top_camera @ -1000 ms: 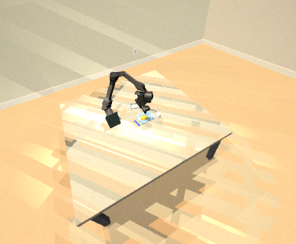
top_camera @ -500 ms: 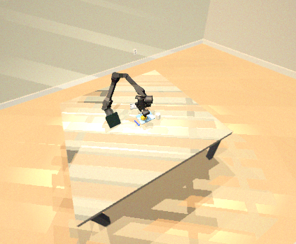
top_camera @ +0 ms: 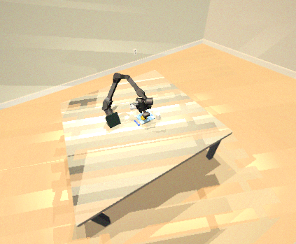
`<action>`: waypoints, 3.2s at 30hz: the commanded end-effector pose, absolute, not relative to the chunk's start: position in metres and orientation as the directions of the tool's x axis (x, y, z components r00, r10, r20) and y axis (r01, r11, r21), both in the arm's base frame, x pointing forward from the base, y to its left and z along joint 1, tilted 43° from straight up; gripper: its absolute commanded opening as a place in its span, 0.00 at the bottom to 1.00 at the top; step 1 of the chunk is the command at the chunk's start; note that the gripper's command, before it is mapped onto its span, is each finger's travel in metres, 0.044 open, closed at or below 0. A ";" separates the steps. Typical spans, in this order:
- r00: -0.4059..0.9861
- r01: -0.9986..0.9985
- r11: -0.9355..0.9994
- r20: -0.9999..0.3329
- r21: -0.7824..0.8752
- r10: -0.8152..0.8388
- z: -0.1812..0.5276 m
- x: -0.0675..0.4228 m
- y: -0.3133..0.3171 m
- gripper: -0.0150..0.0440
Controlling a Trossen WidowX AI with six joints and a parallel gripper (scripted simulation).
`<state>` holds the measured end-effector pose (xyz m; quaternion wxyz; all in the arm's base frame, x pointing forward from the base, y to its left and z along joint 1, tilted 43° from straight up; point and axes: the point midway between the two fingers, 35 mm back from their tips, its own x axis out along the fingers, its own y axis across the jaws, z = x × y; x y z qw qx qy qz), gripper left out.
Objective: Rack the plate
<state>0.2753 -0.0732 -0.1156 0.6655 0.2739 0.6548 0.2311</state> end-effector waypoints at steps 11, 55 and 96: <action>0.040 0.056 0.738 -0.740 0.672 0.671 -0.132 0.276 -0.058 0.93; 0.040 0.059 0.746 -0.749 0.663 0.662 -0.071 0.286 -0.126 0.25; 0.039 0.690 0.527 -0.753 0.496 0.657 0.063 0.279 -0.112 0.25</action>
